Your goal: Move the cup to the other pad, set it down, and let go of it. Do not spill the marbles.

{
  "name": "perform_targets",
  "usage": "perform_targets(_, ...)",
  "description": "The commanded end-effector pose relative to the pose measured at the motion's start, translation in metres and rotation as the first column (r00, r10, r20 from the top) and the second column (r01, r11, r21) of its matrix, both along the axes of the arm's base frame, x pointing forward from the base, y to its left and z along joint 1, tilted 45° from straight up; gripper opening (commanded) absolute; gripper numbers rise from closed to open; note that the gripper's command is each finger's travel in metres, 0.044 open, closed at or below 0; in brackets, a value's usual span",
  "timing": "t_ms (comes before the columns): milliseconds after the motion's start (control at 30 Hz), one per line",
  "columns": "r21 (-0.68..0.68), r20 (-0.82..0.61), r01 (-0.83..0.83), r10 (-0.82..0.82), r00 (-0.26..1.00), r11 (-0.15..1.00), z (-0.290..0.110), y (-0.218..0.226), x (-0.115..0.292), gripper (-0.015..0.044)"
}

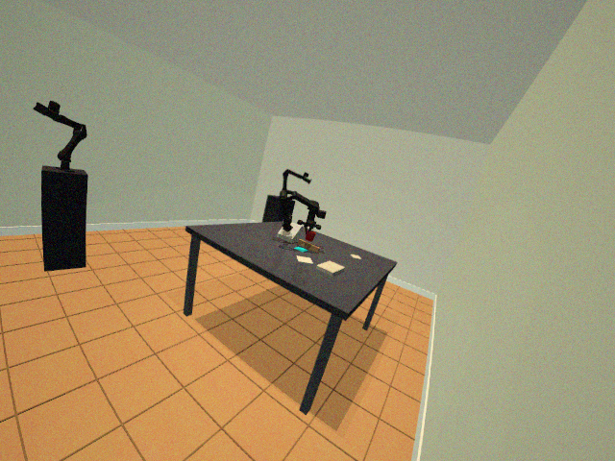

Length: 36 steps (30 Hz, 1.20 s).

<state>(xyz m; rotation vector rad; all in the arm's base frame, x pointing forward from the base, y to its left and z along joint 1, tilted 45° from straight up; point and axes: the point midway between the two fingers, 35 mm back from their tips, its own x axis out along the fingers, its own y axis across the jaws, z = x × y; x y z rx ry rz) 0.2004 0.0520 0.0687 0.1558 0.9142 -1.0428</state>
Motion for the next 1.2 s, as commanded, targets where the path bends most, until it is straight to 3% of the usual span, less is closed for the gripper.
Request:
perform_targets(0, -0.001, 0.002, -0.006, 0.006, 1.000, 1.000, 0.008, -0.007, 0.000, 0.0000)
perform_targets(1167, -0.005, 0.002, -0.005, 0.005, 1.000, 1.000, 0.059, -0.057, -0.001, 0.0000)
